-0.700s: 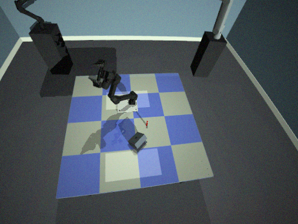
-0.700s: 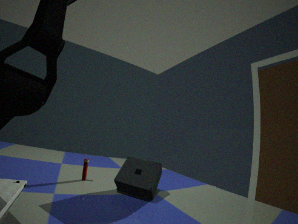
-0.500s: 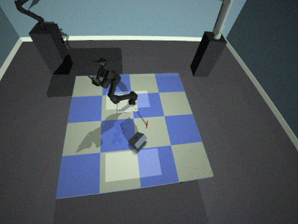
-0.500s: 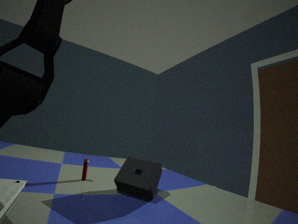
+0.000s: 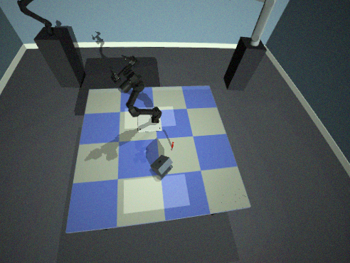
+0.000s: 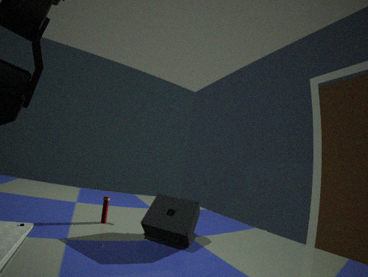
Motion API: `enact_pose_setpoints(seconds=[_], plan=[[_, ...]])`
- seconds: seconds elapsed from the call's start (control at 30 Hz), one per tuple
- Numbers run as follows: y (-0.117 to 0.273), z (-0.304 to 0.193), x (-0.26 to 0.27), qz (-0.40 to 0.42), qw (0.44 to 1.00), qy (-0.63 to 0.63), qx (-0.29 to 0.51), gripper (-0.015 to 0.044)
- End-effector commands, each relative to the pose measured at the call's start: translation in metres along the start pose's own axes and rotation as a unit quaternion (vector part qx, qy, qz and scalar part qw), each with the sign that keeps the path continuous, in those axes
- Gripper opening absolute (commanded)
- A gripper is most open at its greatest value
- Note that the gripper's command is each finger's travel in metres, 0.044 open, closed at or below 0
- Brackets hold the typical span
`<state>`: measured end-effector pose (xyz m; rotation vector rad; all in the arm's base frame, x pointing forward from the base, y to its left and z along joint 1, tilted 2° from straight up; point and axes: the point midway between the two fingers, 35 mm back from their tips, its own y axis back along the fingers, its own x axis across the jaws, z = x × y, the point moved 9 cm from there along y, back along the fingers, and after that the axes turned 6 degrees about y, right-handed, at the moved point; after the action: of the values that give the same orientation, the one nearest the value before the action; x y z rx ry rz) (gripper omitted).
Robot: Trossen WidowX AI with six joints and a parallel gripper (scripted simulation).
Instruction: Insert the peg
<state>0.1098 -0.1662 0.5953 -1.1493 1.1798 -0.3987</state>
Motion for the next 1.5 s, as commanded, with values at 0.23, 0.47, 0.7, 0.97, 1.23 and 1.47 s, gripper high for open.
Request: enact_pose_setpoints(seconds=[0.23,0.47,0.7,0.97,1.23,1.47], plan=[[0.016,-0.018,-0.058,-0.115,0.979,0.161,0.042,0.0440],[0.031,-0.023,-0.091,-0.168,0.961,0.214,0.044,0.0440],[0.044,-0.023,-0.123,-0.220,0.925,0.301,0.072,0.0440],[0.066,-0.018,-0.165,-0.288,0.849,0.424,0.126,0.0440],[0.092,-0.005,-0.202,-0.346,0.756,0.524,0.184,0.0440],[0.116,0.014,-0.230,-0.388,0.654,0.605,0.237,0.0440]])
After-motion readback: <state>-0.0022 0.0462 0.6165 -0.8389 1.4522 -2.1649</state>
